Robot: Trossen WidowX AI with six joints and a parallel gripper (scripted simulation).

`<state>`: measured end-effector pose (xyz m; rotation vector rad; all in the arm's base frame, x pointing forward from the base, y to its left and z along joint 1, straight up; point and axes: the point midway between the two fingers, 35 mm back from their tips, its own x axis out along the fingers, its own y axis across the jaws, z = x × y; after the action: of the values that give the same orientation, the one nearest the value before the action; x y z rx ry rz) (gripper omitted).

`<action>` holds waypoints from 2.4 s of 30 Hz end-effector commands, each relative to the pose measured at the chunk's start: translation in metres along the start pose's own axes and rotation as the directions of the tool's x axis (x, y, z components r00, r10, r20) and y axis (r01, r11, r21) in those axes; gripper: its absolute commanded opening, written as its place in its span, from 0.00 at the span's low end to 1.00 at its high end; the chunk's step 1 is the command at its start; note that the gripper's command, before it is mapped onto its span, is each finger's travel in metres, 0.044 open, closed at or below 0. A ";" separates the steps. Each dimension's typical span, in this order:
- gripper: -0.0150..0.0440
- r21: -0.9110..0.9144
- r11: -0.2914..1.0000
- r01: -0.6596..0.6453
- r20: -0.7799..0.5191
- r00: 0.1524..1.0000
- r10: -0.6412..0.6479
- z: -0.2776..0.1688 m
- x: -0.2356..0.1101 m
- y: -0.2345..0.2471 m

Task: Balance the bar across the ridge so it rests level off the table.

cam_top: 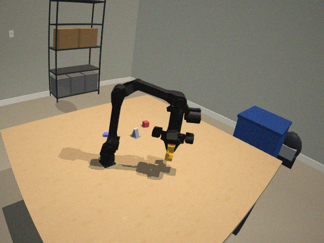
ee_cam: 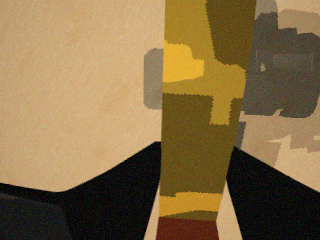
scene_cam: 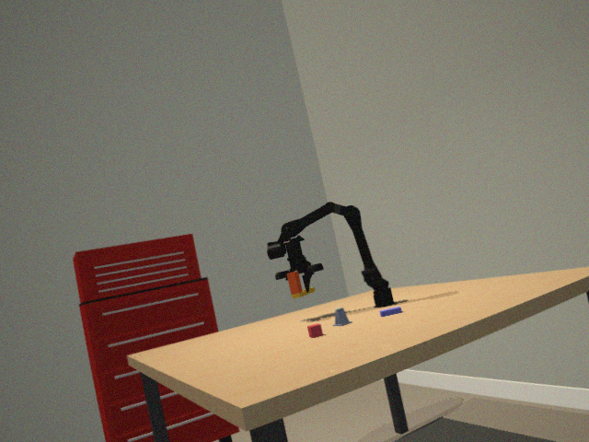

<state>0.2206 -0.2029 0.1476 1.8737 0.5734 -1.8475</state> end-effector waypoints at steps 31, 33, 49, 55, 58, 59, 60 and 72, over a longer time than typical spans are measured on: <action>0.25 -0.427 0.904 -0.003 -0.011 1.000 -0.001 -0.117 -0.005 -0.059; 0.25 -0.451 0.892 -0.004 -0.011 1.000 -0.002 -0.123 -0.005 -0.064; 0.25 -0.639 0.769 -0.005 -0.016 1.000 -0.006 -0.167 -0.006 -0.109; 0.25 -0.702 0.713 -0.006 -0.017 1.000 -0.008 -0.181 -0.007 -0.128; 0.25 -0.731 0.682 -0.007 -0.018 1.000 -0.009 -0.188 -0.007 -0.138; 0.25 -0.741 0.672 -0.007 -0.018 1.000 -0.009 -0.190 -0.007 -0.141; 0.25 -0.750 0.661 -0.007 -0.018 1.000 -0.010 -0.192 -0.007 -0.144; 0.25 -0.851 0.525 -0.010 -0.020 1.000 -0.013 -0.215 -0.008 -0.183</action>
<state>0.2911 0.0570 0.1517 1.2205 1.1983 -1.1824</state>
